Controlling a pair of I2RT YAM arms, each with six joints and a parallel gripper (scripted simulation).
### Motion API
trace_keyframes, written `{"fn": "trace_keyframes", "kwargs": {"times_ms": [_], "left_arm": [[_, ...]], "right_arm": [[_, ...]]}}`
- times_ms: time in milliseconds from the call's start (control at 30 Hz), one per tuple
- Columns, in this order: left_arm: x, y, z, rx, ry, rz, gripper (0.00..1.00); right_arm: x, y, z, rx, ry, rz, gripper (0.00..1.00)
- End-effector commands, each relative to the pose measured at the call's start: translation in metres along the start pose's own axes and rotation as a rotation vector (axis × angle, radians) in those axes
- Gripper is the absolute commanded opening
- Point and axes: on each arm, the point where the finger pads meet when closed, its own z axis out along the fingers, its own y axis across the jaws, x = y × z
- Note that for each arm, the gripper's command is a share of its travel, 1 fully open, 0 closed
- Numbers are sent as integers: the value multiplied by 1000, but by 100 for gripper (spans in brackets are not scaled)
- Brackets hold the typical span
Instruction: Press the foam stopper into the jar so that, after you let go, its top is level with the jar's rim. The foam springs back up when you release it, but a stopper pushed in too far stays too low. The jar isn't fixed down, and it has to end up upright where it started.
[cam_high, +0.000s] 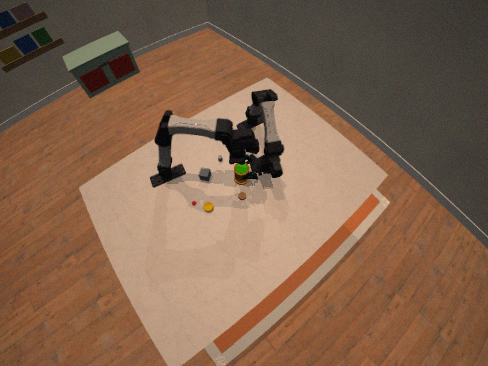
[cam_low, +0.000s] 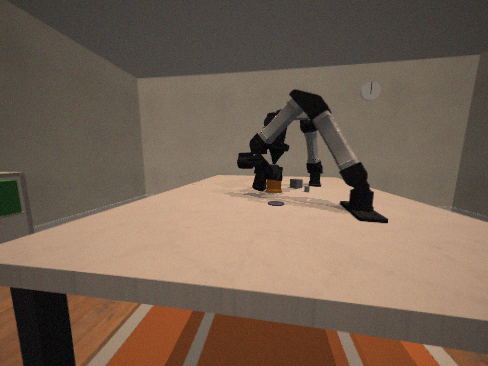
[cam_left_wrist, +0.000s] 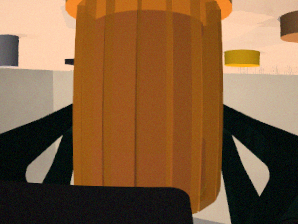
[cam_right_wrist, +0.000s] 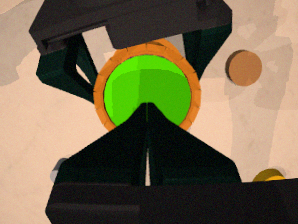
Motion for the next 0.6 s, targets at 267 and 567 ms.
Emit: {"fn": "trace_keyframes", "kwargs": {"times_ms": [267,567], "left_arm": [[14,-11,-13,32,19,46,64],[14,-11,-13,32,19,46,64]], "right_arm": [[-5,-3,-21,8,-36,1,0],[1,-4,-13,9,-10,3,0]]}}
